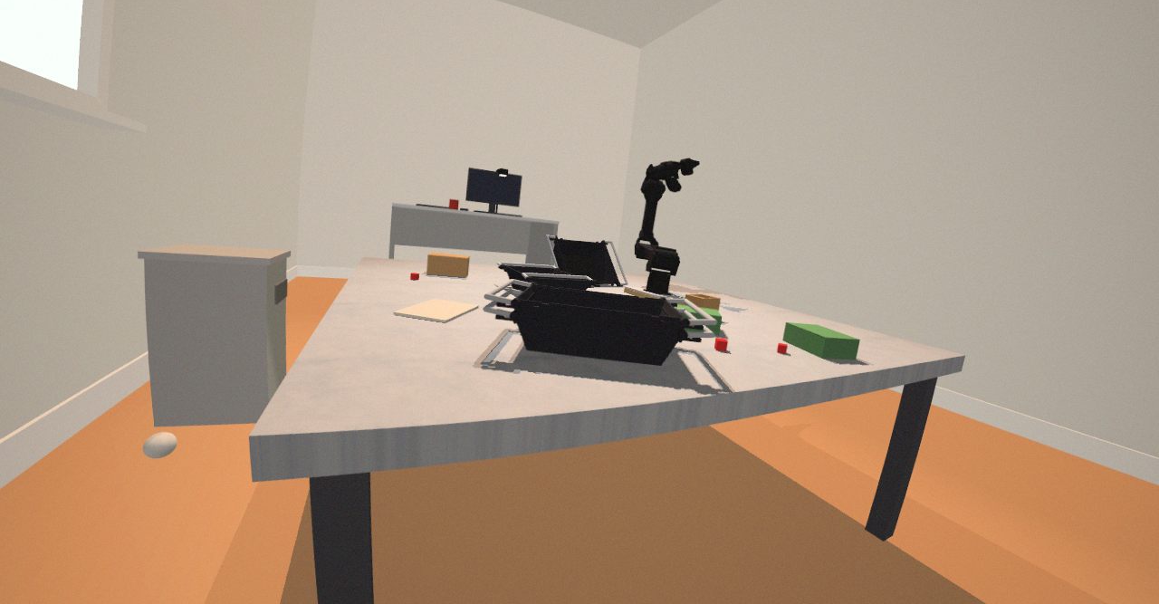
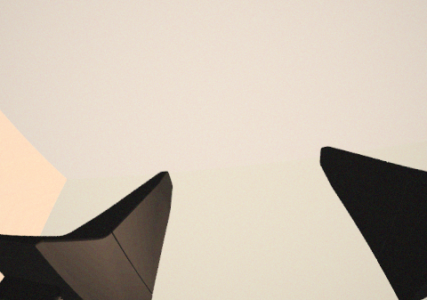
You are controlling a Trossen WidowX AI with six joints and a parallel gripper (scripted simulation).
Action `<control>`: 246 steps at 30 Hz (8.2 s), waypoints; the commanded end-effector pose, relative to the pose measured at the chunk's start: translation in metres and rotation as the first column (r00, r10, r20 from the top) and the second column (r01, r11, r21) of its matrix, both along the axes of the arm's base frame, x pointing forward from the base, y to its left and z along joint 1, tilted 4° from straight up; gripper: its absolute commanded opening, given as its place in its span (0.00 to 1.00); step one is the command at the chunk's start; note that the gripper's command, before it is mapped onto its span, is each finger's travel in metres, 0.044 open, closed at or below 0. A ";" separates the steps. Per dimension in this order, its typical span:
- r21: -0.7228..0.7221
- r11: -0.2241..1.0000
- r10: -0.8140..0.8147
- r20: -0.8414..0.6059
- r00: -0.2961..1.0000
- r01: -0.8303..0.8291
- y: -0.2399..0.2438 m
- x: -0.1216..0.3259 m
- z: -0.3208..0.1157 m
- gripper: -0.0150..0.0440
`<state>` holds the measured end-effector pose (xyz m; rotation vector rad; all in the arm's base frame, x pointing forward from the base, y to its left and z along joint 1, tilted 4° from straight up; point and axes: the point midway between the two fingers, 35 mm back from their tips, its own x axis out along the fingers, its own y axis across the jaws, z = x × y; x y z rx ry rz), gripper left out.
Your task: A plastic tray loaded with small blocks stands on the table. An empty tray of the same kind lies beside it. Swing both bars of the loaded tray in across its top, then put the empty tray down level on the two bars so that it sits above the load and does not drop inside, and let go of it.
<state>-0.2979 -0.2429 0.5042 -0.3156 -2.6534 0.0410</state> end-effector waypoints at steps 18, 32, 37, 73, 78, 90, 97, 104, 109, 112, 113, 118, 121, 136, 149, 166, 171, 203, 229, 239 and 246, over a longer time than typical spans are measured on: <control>-0.305 0.952 -0.101 -0.287 0.953 0.009 0.122 0.049 0.087 0.39; -0.537 0.844 -0.425 -0.661 0.618 0.007 0.285 0.184 0.165 0.39; -0.590 0.806 -0.515 -0.734 0.443 -0.041 0.326 0.250 0.174 0.39; -0.460 0.865 -0.429 -0.470 -0.771 -0.200 0.335 0.661 0.020 0.39; -0.413 0.895 -0.301 -0.282 -0.911 -0.168 0.297 0.713 -0.036 0.39; -0.299 0.953 0.037 0.234 -0.971 -0.036 0.183 0.778 -0.190 0.39; -0.260 0.964 0.169 0.457 -0.873 0.050 0.129 0.778 -0.260 0.39; -0.258 0.958 0.279 0.731 -0.622 0.127 0.064 0.744 -0.350 0.39; -0.259 0.955 0.295 0.852 -0.433 0.143 0.034 0.717 -0.395 0.39; -0.256 0.956 0.291 0.872 -0.394 0.142 0.030 0.711 -0.404 0.39; -0.256 0.956 0.291 0.872 -0.394 0.142 0.030 0.711 -0.404 0.39; -0.256 0.956 0.292 0.872 -0.394 0.142 0.030 0.711 -0.404 0.39; -0.256 0.956 0.292 0.872 -0.394 0.142 0.030 0.711 -0.408 0.39; -0.260 0.955 0.295 0.871 -0.392 0.141 0.028 0.712 -0.447 0.39; -0.261 0.955 0.296 0.871 -0.392 0.141 0.040 0.713 -0.441 0.39; -0.256 0.956 0.292 0.872 -0.392 0.142 0.098 0.720 -0.444 0.39; -0.256 0.956 0.291 0.872 -0.392 0.142 0.102 0.721 -0.445 0.39; -0.253 0.957 0.288 0.873 -0.393 0.139 0.101 0.723 -0.412 0.39; -0.253 0.958 0.287 0.874 -0.391 0.138 0.101 0.722 -0.412 0.39; -0.253 0.958 0.287 0.874 -0.391 0.138 0.101 0.722 -0.412 0.39; -0.253 0.958 0.287 0.874 -0.391 0.138 0.101 0.722 -0.412 0.25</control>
